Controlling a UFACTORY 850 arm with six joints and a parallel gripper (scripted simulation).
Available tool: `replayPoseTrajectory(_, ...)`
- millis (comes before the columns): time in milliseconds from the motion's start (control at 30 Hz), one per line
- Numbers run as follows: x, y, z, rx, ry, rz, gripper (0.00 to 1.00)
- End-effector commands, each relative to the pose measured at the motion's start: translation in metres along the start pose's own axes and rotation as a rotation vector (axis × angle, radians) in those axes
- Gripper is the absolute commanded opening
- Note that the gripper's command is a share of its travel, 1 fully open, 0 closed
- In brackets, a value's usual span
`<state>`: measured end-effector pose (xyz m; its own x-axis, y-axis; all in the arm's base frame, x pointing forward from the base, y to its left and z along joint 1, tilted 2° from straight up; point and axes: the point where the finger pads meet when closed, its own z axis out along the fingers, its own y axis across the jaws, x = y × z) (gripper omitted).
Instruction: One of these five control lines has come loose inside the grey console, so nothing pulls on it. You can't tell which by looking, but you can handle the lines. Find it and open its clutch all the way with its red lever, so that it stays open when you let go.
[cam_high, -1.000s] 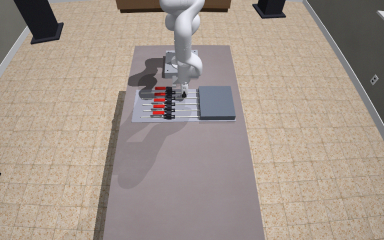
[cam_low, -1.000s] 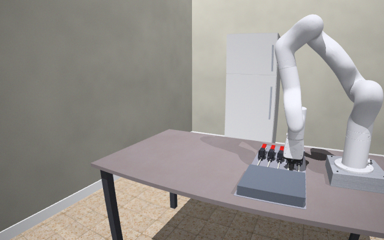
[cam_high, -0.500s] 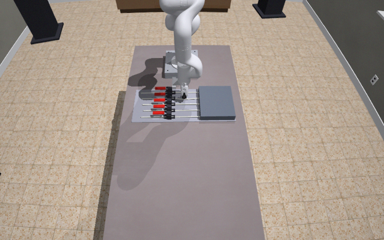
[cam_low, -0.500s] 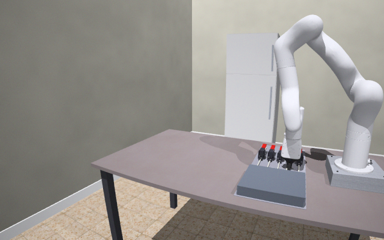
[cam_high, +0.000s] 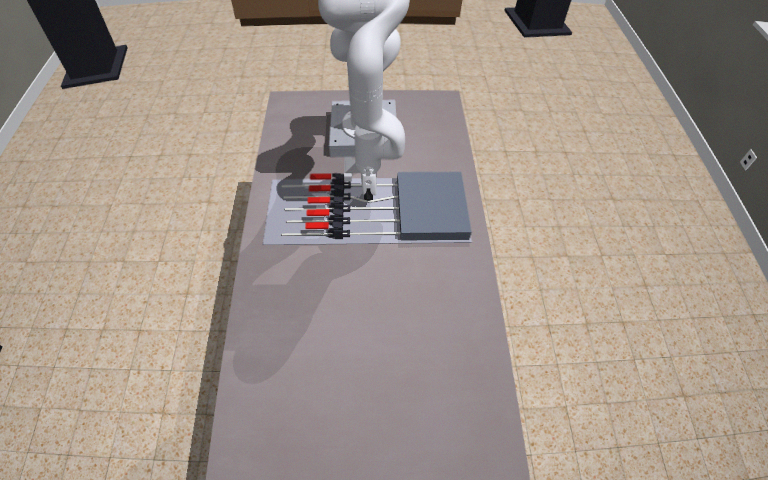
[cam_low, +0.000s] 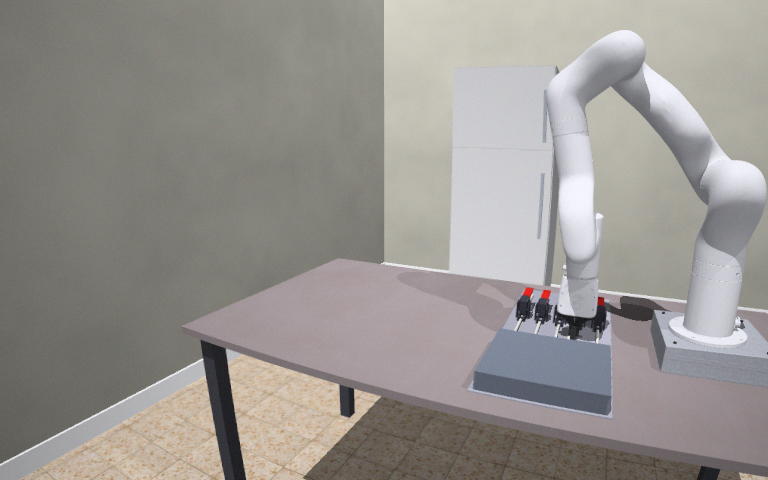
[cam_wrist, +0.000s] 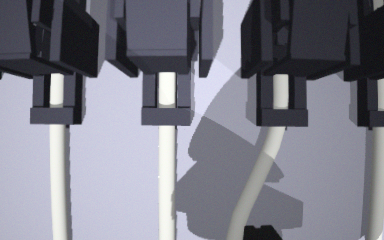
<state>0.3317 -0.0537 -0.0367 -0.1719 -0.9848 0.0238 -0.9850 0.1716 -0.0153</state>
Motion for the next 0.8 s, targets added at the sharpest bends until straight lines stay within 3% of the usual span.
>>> replayPoseTrajectory(0, 0.0, -0.0047, -0.0004, 0.004, 0.0, 0.0, 0.0)
replayPoseTrajectory(767, 0.0, -0.0077, -0.0004, 0.004, 0.0, 0.0, 0.0)
